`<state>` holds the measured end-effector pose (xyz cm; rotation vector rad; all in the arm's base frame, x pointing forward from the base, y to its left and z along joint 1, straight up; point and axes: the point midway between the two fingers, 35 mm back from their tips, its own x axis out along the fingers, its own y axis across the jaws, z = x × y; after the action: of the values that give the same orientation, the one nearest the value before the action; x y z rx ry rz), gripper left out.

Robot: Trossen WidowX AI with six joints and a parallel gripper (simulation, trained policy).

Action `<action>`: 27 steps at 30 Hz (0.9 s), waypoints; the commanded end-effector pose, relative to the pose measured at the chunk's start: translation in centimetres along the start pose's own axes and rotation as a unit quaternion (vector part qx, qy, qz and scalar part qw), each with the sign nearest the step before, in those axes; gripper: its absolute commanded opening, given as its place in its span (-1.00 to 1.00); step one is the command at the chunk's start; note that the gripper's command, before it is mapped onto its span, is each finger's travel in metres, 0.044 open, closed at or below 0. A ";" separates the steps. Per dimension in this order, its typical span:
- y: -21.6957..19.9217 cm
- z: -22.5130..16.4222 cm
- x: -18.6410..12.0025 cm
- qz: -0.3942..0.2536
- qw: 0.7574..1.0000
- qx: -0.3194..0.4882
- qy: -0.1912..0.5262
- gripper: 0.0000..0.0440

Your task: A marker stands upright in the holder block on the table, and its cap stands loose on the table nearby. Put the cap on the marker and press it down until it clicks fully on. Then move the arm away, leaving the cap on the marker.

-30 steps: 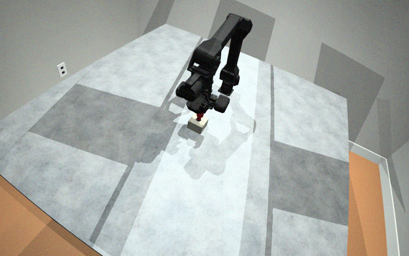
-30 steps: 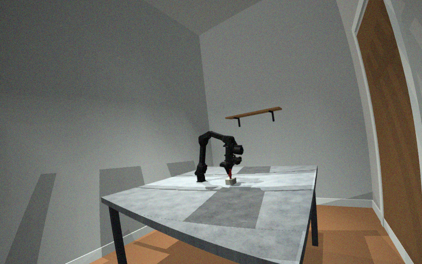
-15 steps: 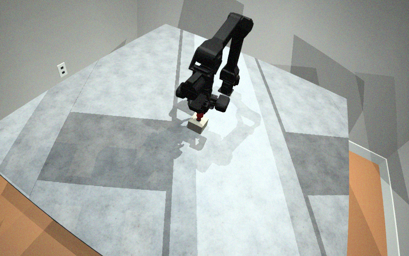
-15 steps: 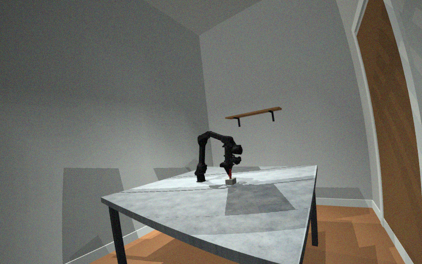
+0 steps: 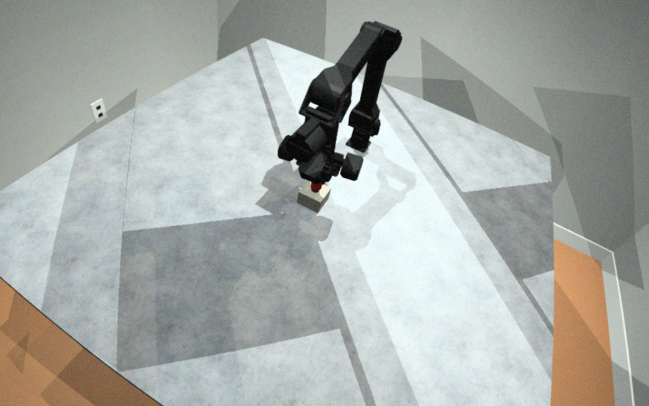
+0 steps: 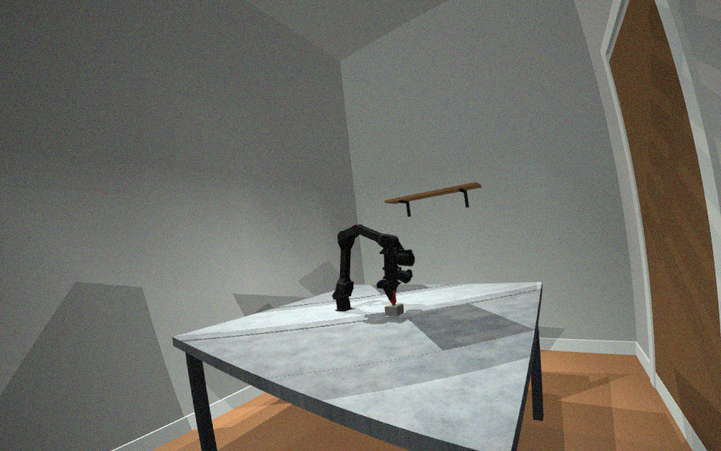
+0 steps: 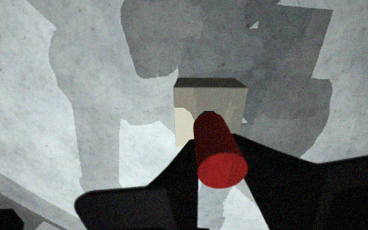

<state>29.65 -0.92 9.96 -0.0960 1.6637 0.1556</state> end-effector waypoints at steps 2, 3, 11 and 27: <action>-0.6 -0.7 1.7 -0.010 1.000 -0.008 0.026 -0.68; -0.6 -0.7 1.7 -0.010 1.000 -0.009 0.025 -0.67; -0.8 -0.7 1.8 -0.014 0.999 -0.018 0.024 -0.61; -1.0 -0.8 1.8 -0.017 0.999 -0.027 0.022 -0.48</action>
<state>29.59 -1.05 9.69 -0.1529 1.6464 0.1955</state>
